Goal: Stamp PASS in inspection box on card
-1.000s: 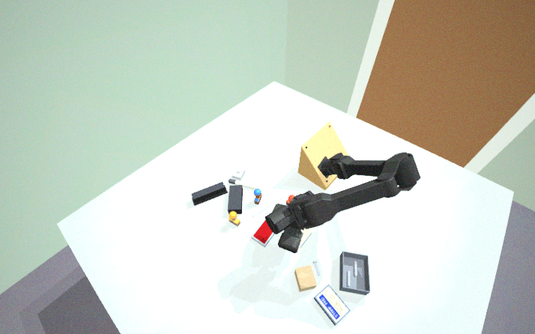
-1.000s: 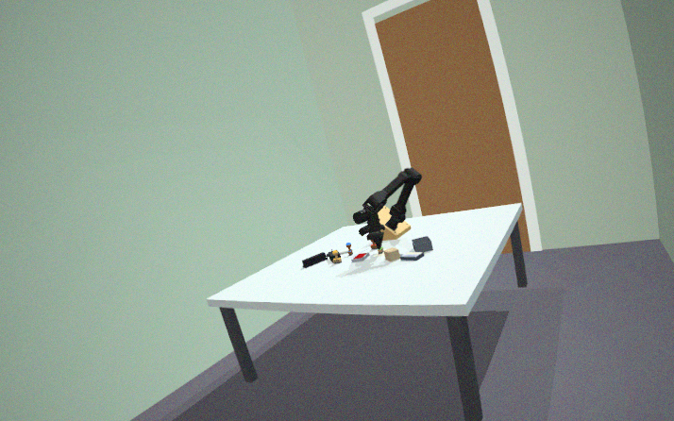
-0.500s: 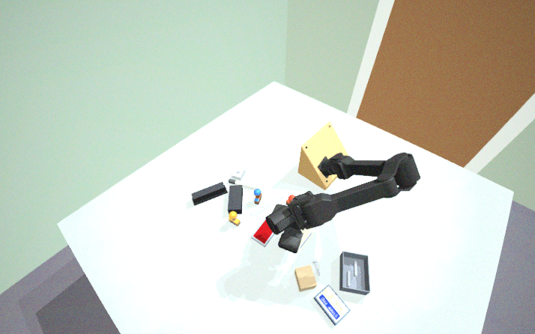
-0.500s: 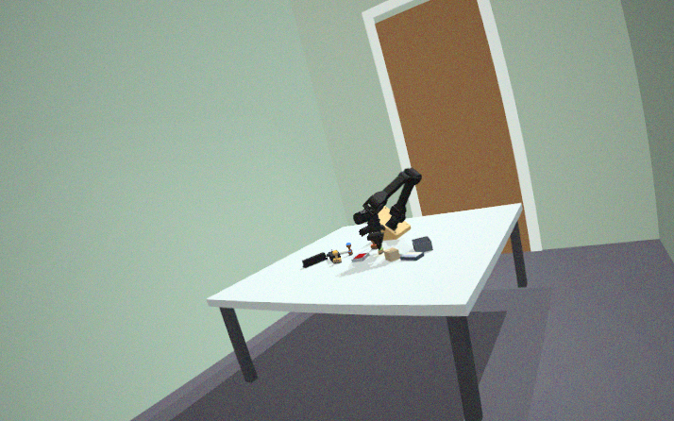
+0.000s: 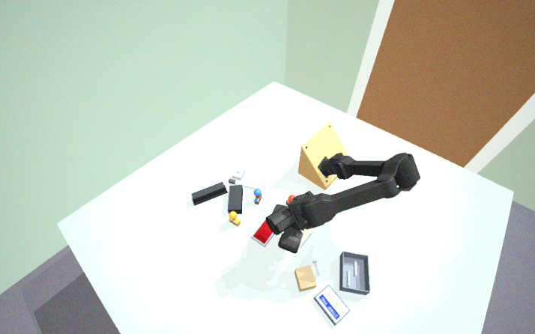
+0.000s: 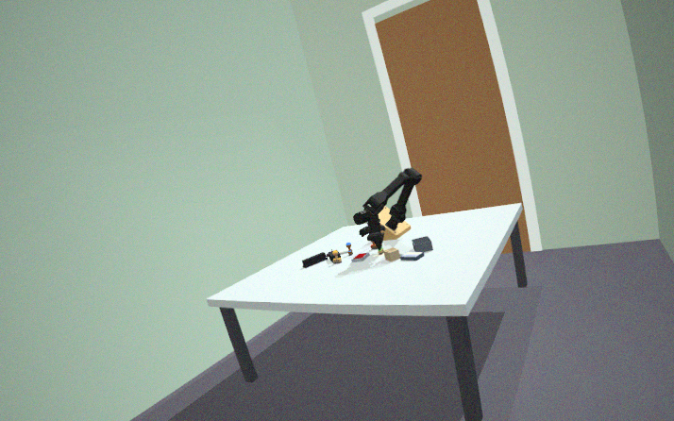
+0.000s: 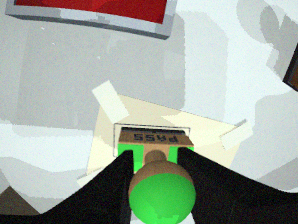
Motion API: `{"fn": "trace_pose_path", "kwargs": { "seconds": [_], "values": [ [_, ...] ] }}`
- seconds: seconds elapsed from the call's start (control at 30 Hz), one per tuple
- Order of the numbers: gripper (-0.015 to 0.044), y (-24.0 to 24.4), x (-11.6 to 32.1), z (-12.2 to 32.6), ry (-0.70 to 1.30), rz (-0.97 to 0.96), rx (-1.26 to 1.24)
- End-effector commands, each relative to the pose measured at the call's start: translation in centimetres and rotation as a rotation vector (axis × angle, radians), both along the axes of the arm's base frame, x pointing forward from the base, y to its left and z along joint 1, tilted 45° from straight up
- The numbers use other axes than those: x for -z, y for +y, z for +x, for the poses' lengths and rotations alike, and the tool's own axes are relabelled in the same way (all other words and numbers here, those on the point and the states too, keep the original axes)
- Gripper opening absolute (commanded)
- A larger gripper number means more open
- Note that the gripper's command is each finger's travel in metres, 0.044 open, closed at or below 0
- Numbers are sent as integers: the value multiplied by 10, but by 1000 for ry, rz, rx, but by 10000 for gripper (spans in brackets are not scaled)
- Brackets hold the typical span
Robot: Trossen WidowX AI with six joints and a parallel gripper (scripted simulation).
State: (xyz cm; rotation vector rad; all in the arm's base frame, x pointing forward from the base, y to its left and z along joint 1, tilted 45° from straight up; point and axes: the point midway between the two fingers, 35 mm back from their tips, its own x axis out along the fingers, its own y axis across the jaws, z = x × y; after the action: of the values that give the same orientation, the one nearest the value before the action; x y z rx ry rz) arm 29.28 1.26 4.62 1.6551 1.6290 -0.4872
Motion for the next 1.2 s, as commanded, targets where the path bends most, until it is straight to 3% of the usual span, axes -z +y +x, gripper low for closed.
{"fn": "trace_pose_path", "kwargs": {
  "seconds": [0.0,1.17],
  "values": [
    [0,1,0,0,-1,5,1],
    [0,-2,-3,0,-1,5,1]
  ]
}}
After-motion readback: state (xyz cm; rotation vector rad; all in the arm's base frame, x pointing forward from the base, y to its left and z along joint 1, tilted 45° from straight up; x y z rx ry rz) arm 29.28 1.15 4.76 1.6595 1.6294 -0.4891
